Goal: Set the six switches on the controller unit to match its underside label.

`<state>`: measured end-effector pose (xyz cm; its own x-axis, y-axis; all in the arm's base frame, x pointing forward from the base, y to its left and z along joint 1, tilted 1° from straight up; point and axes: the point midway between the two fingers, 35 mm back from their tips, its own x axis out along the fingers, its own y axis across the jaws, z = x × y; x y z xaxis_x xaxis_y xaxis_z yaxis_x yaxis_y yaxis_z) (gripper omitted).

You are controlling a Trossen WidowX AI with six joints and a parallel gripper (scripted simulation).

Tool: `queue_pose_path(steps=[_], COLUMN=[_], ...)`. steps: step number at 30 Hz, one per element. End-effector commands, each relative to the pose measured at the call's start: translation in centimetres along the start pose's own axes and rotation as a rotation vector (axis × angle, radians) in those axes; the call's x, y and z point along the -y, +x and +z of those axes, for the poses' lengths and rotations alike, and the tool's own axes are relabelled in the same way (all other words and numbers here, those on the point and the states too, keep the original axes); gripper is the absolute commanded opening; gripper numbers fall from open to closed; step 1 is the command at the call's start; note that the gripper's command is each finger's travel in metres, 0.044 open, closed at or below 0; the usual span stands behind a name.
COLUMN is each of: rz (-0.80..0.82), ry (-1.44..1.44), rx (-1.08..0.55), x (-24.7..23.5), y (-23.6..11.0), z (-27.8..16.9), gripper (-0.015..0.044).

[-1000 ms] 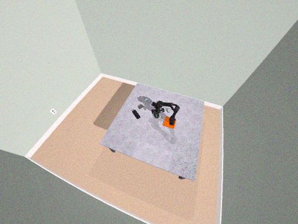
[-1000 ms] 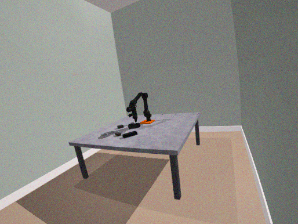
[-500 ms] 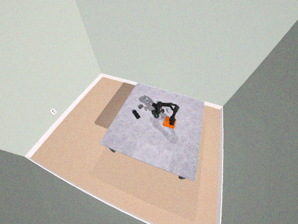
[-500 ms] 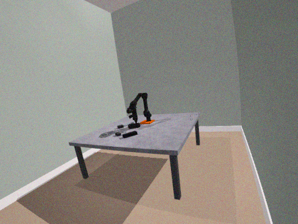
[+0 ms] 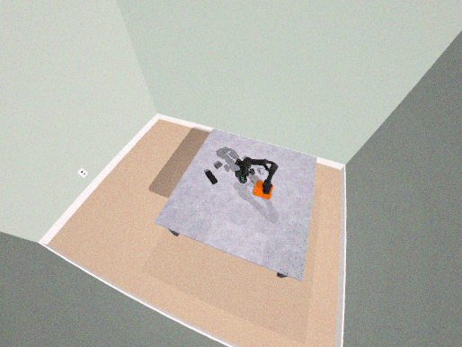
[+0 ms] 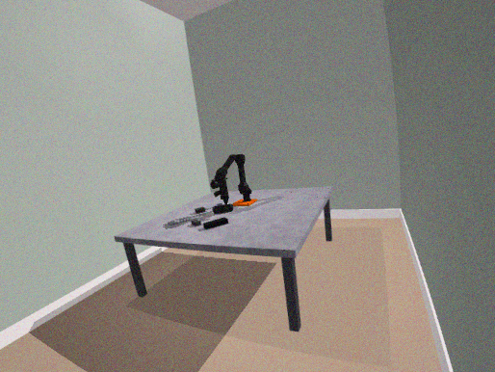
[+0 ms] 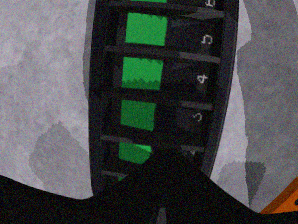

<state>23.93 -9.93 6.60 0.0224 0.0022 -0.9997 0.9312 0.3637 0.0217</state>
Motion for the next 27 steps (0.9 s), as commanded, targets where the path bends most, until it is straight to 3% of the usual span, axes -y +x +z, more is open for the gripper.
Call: queue_pose_path(steps=[1, 27], rz=[-0.01, -0.01], ry=[-0.006, -0.006], rx=[-0.005, -0.005], x=[0.17, 0.17], y=[0.3, 0.54], z=[-0.1, -0.09], gripper=[0.0, 0.0])
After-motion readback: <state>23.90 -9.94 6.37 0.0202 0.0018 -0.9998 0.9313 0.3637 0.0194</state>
